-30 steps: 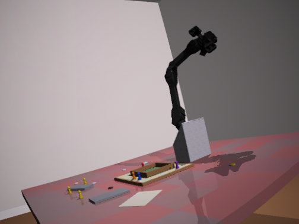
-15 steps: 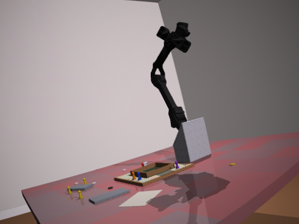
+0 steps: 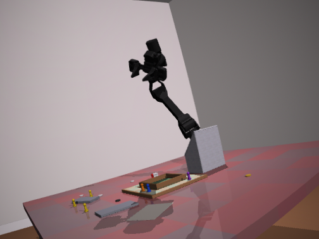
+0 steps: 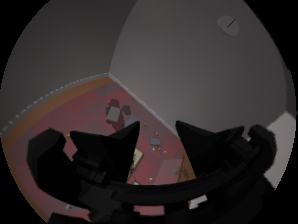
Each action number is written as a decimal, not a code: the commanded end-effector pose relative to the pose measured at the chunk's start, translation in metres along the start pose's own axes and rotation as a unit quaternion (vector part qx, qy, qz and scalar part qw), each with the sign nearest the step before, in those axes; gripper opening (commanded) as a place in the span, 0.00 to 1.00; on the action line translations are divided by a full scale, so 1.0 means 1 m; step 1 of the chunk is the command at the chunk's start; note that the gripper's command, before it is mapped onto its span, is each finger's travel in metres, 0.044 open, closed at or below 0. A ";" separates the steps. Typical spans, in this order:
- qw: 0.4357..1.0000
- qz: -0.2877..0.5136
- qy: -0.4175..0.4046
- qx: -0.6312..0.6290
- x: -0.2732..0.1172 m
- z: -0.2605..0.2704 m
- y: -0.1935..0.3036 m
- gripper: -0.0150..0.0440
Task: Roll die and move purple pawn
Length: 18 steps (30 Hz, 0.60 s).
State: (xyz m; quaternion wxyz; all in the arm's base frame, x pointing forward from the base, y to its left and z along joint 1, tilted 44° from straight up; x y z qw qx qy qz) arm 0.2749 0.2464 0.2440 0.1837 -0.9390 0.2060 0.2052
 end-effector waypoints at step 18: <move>0.899 0.348 0.030 0.262 0.131 -0.086 0.286 0.72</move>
Point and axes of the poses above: the point midway between the two fingers, 35 mm back from their tips, its own x axis out along the fingers, its own z axis across the jaws, y = z × x, the point moved 4 cm from there along -x, back along the fingers, and after that the axes turned 13 degrees about x, right-handed, at the moved point
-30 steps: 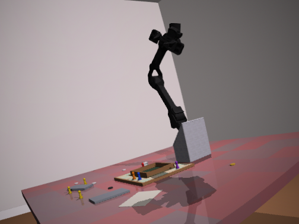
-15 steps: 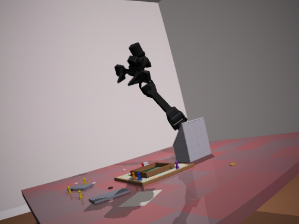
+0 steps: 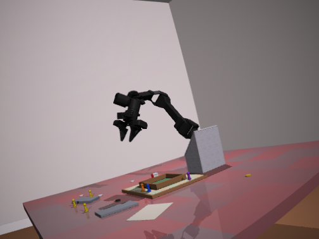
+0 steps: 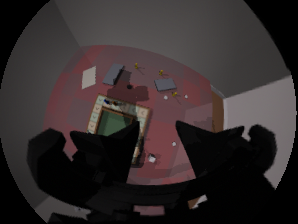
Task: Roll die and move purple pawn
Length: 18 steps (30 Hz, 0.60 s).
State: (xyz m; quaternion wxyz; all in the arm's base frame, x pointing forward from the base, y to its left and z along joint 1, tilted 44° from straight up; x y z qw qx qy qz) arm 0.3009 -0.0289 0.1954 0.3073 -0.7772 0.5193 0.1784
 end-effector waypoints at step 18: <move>0.936 0.244 0.032 0.250 0.085 -0.065 0.198 0.72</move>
Point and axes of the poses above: the point midway between the two fingers, 35 mm back from their tips, its own x axis out along the fingers, its own z axis across the jaws, y = z × x, the point moved 4 cm from there along -x, back along the fingers, and after that the axes turned 13 degrees about x, right-handed, at the moved point
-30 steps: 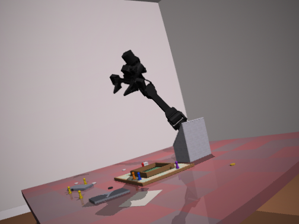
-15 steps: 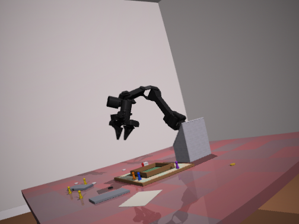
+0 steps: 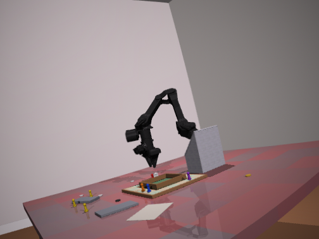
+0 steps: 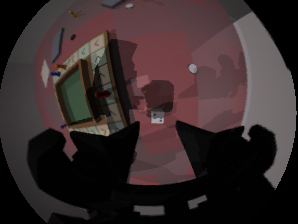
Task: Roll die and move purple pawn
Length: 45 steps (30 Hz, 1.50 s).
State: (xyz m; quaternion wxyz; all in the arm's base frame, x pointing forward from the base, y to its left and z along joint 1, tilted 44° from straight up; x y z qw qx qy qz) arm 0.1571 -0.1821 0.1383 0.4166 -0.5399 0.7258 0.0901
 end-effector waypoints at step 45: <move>1.000 0.007 0.000 0.010 0.052 -0.006 0.003 0.35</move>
Point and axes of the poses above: the point midway between the two fingers, 35 mm back from their tips, its own x axis out along the fingers, its own z axis across the jaws, y = z × x, the point moved 4 cm from there along -x, back along the fingers, and after that the axes turned 13 degrees about x, right-handed, at the moved point
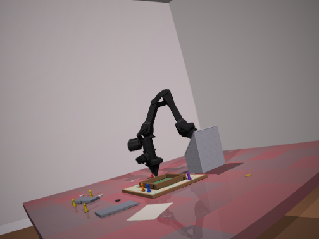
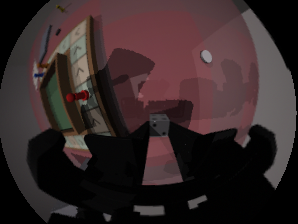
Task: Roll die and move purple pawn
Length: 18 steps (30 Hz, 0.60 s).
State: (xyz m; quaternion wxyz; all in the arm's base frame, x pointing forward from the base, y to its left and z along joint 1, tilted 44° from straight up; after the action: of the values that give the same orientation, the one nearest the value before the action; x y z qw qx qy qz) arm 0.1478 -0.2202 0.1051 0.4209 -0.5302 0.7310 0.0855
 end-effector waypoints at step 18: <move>1.000 0.007 -0.012 0.002 -0.070 0.011 -0.004 0.25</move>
State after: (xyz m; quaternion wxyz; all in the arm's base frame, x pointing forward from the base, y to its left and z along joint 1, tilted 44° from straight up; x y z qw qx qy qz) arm 0.1619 -0.1789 0.1375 0.4309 -0.5236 0.7290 0.0937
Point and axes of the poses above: the point midway between the two fingers, 35 mm back from their tips, its own x axis out along the fingers, its own z axis across the jaws, y = z × x, the point moved 4 cm from there along -x, back along the fingers, and after that the axes turned 13 degrees about x, right-handed, at the moved point
